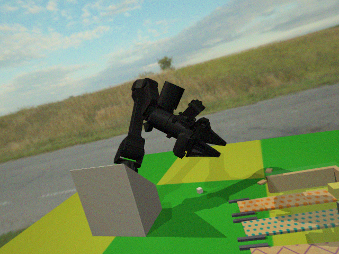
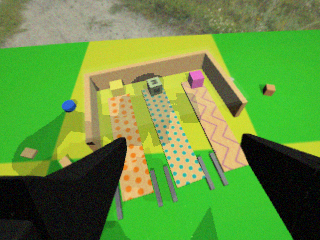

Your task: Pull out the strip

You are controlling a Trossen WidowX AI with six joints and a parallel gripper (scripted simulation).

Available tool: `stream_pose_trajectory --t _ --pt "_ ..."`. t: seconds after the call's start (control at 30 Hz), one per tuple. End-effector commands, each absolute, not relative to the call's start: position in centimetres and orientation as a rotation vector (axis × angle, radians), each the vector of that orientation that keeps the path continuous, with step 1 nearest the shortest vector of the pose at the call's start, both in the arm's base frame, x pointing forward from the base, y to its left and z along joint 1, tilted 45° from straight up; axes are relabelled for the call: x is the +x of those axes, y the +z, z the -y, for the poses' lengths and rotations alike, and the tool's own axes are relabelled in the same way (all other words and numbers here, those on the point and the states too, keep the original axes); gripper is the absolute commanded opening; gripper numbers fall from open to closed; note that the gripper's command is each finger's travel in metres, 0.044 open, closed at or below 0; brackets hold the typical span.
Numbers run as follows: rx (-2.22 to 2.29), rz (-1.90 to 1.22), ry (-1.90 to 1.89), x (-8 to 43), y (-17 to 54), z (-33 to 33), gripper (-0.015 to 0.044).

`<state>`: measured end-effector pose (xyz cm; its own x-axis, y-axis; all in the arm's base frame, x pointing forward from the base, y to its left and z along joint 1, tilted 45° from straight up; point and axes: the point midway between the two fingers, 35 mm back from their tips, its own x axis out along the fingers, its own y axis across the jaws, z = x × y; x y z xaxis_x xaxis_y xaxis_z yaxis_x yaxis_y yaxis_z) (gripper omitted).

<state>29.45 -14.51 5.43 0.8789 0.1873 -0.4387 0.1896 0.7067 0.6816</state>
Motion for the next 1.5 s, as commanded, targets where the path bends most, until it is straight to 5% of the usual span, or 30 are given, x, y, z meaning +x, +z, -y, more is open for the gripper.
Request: stream_pose_trajectory --t 0.0,0.3,0.8,1.47 --pt "0.828 -0.526 -0.01 29.3 5.0 14.2 0.04" --pt "0.828 -0.526 -0.01 29.3 5.0 14.2 0.04" --pt "0.701 -0.996 0.212 34.9 -1.2 13.7 0.0006" --pt "0.524 -1.3 0.628 37.3 -4.8 10.2 0.0"
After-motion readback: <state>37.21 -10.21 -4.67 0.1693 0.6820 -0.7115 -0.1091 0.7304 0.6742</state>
